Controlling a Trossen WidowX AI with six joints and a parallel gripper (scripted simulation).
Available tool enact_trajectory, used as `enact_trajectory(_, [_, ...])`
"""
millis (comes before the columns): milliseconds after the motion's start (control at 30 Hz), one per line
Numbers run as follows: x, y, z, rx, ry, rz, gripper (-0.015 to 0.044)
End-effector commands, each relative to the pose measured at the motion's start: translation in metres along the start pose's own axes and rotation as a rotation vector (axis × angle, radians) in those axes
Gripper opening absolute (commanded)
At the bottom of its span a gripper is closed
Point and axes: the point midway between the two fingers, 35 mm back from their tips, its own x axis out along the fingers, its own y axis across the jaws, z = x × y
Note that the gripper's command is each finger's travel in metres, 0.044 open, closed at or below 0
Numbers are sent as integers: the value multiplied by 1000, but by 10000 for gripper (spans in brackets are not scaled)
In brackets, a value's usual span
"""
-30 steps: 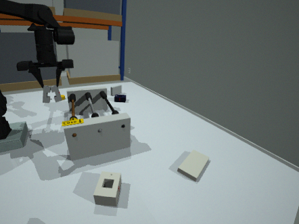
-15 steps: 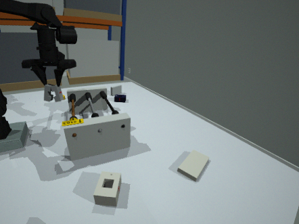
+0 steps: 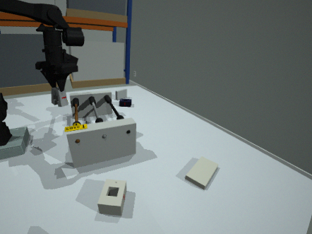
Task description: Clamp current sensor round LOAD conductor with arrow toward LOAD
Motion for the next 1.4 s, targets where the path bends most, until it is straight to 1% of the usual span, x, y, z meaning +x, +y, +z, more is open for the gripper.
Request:
enact_trajectory(0, [-2,-3,5,160,-10,1,0])
enact_trajectory(1367, [3,-25,32,1648,-11,9,0])
